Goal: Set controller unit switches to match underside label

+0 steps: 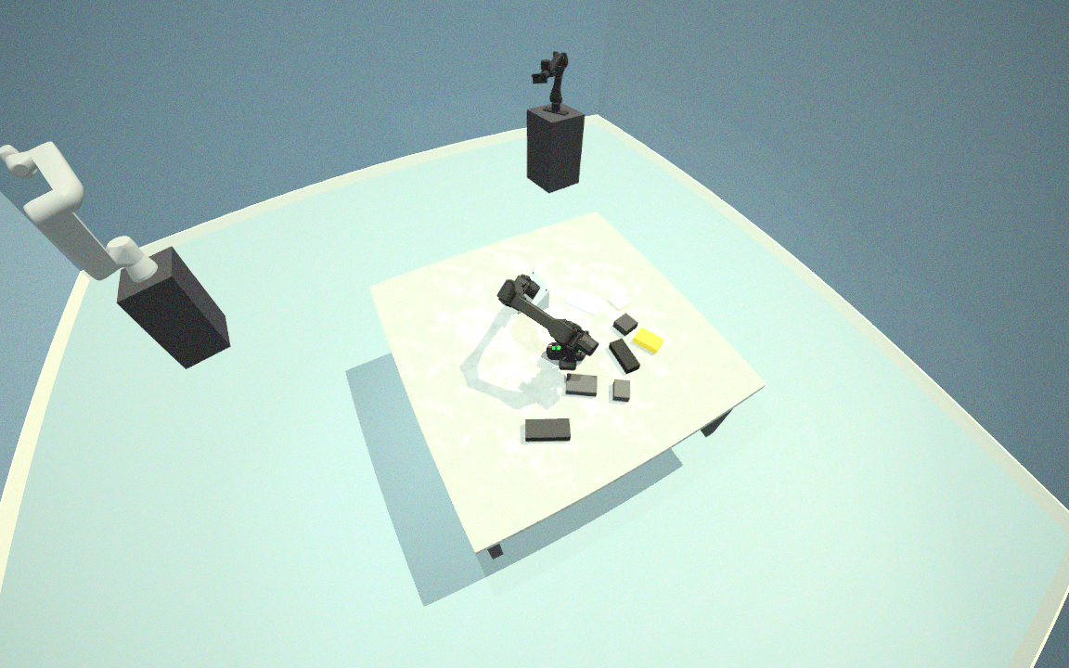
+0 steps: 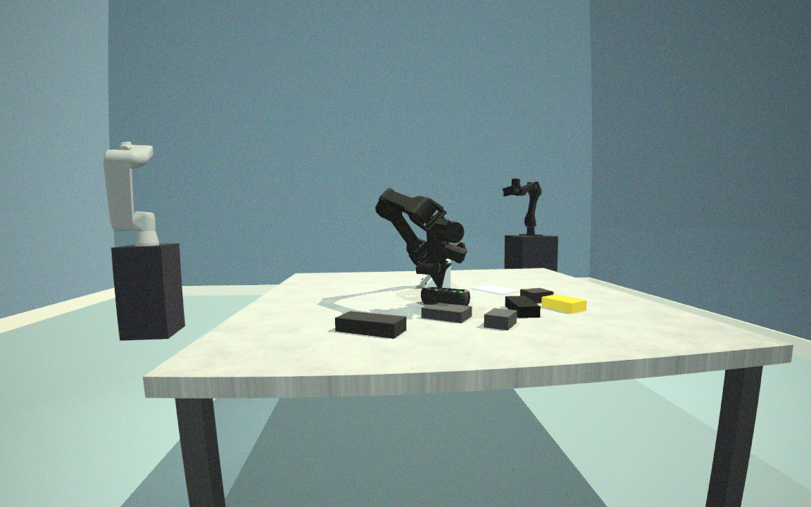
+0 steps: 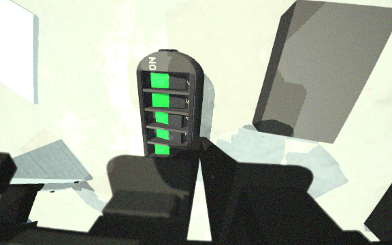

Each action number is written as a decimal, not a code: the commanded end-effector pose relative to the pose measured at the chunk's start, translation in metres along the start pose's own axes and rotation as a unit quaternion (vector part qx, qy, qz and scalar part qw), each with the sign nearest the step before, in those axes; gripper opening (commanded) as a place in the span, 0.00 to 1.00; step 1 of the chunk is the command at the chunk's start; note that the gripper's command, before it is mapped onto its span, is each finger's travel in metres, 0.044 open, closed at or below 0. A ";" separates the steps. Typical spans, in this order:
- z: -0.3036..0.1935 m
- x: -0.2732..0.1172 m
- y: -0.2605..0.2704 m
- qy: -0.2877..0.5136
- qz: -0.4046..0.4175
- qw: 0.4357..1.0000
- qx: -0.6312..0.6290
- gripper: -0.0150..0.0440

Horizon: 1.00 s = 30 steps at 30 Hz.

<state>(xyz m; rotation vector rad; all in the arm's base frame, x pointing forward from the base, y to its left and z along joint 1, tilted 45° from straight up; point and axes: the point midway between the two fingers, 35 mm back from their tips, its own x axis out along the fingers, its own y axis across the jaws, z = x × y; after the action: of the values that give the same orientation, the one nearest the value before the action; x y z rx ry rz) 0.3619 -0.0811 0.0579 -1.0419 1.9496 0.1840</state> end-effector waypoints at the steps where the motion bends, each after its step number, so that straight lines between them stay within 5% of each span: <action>1: 0.000 0.001 -0.005 -0.003 0.015 1.000 -0.005 0.25; 30: 0.001 0.048 -0.015 -0.002 0.014 1.000 -0.005 0.25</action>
<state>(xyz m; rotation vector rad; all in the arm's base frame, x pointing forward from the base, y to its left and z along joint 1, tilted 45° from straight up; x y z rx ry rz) 0.3622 -0.1165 0.0268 -1.0139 1.9595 0.2096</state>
